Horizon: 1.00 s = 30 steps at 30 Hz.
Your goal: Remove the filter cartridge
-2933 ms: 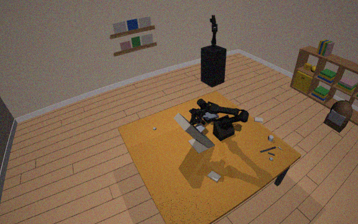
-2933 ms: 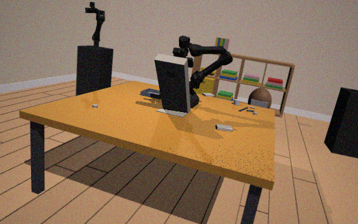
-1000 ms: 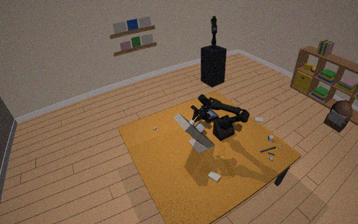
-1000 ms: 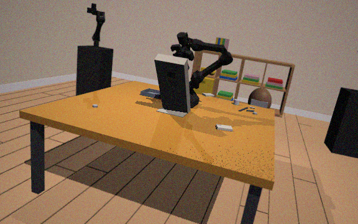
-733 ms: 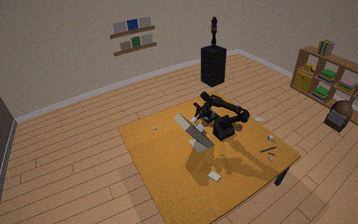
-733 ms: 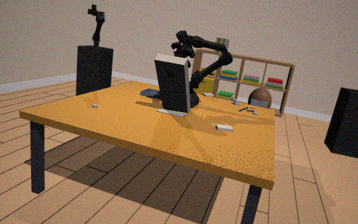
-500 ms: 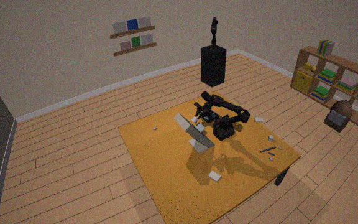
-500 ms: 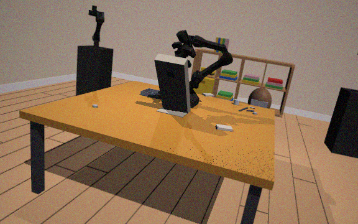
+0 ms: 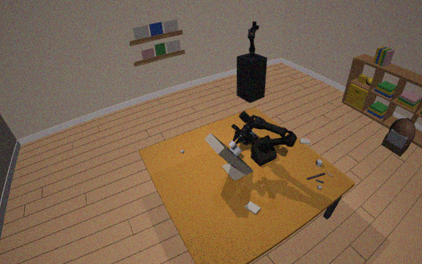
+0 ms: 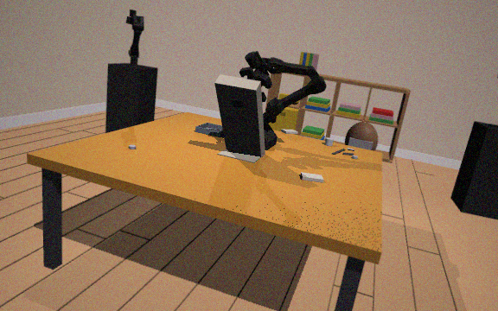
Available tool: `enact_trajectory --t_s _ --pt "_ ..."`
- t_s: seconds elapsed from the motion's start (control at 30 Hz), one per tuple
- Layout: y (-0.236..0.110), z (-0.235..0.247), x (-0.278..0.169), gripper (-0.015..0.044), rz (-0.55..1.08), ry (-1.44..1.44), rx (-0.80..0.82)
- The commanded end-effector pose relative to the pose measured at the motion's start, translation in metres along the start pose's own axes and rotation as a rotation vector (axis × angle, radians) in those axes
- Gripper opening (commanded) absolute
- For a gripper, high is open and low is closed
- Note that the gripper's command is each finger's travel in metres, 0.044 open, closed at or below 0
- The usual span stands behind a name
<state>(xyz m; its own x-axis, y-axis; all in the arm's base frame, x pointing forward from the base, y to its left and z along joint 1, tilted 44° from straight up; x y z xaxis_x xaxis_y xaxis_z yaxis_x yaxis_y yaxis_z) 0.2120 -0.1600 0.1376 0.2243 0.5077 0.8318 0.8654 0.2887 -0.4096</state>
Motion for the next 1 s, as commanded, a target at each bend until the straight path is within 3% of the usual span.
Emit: enact_trajectory --t_s 0.0,0.17,0.33,0.97 --pt "0.001 0.014 -0.004 0.0 -0.005 -0.008 -0.008" --pt "0.003 0.026 -0.007 0.0 -0.005 -0.008 -0.008" --pt "0.003 0.019 -0.006 0.0114 0.0 0.003 0.001" --pt "0.002 0.019 -0.005 0.0114 -0.005 -0.008 -0.008"
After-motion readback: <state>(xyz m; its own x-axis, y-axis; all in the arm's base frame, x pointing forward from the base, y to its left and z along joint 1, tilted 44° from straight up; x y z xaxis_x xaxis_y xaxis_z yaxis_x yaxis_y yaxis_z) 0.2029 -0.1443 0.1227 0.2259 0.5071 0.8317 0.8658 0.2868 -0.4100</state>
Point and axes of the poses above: the point midway between the two fingers, 35 mm back from their tips, its own y axis out along the fingers, its own z axis across the jaws, x = y × z, the point moved 1 cm from there along -y, back along the fingers, and after that the axes turned 3 degrees about -y, right-handed, at the moved point
